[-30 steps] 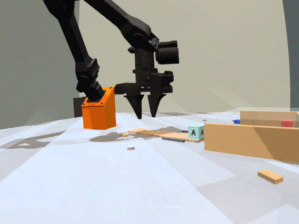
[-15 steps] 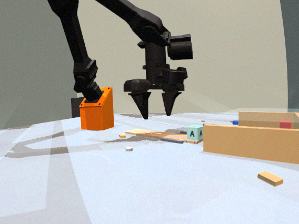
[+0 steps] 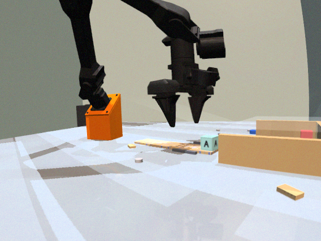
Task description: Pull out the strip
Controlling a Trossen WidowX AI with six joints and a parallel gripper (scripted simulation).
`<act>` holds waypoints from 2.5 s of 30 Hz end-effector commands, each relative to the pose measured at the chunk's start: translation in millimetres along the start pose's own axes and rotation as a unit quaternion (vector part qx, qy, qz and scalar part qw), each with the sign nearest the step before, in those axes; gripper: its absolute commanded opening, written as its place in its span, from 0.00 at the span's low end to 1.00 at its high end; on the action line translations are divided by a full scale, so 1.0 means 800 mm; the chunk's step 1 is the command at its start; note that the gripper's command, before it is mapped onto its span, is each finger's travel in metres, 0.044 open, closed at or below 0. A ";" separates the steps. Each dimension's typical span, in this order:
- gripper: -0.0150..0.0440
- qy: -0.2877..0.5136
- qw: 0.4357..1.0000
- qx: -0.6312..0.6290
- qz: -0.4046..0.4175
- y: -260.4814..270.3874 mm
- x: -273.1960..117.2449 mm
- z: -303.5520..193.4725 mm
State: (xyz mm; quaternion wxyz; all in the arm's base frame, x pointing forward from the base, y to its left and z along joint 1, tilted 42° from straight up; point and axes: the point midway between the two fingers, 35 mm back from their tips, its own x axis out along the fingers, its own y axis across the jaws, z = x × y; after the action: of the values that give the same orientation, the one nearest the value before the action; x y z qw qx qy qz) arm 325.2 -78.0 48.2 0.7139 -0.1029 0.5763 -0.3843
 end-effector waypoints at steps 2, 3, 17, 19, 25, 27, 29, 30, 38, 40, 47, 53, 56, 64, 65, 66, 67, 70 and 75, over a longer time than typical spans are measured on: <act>1.00 -0.002 1.000 -0.002 -0.002 0.001 -0.003 0.024; 1.00 -0.002 1.000 -0.002 -0.002 0.001 -0.004 0.028; 1.00 -0.003 1.000 -0.002 -0.001 0.003 -0.011 0.083; 0.96 -0.003 1.000 -0.002 -0.001 0.003 -0.011 0.083; 0.69 -0.003 1.000 -0.002 -0.001 0.004 0.000 0.084; 0.68 -0.003 1.000 -0.002 -0.001 0.004 0.004 0.084; 0.68 -0.003 1.000 -0.002 -0.001 0.004 0.008 0.084; 0.68 -0.003 1.000 -0.002 -0.001 0.004 0.010 0.084; 0.68 -0.003 1.000 -0.002 -0.002 0.004 0.026 0.084; 0.68 -0.003 1.000 -0.002 -0.002 0.004 0.030 0.084; 0.68 -0.003 1.000 -0.002 -0.002 0.003 0.044 0.084; 0.68 -0.003 1.000 -0.002 -0.002 0.002 0.056 0.083; 0.68 -0.003 1.000 -0.002 -0.002 0.002 0.057 0.083; 0.47 -0.004 1.000 0.003 -0.003 0.001 0.054 0.085; 0.45 -0.004 1.000 0.003 -0.003 0.001 0.054 0.085; 0.44 -0.004 1.000 0.003 -0.003 0.001 0.054 0.085; 0.43 -0.004 1.000 0.003 -0.003 0.001 0.054 0.085; 0.33 -0.004 1.000 0.003 -0.003 0.001 0.054 0.085; 0.25 -0.003 1.000 0.002 -0.002 0.000 0.040 0.067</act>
State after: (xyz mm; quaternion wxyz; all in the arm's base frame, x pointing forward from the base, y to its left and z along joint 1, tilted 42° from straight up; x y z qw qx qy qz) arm 383.5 -124.0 36.9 0.7136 -0.1041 0.5742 -0.3876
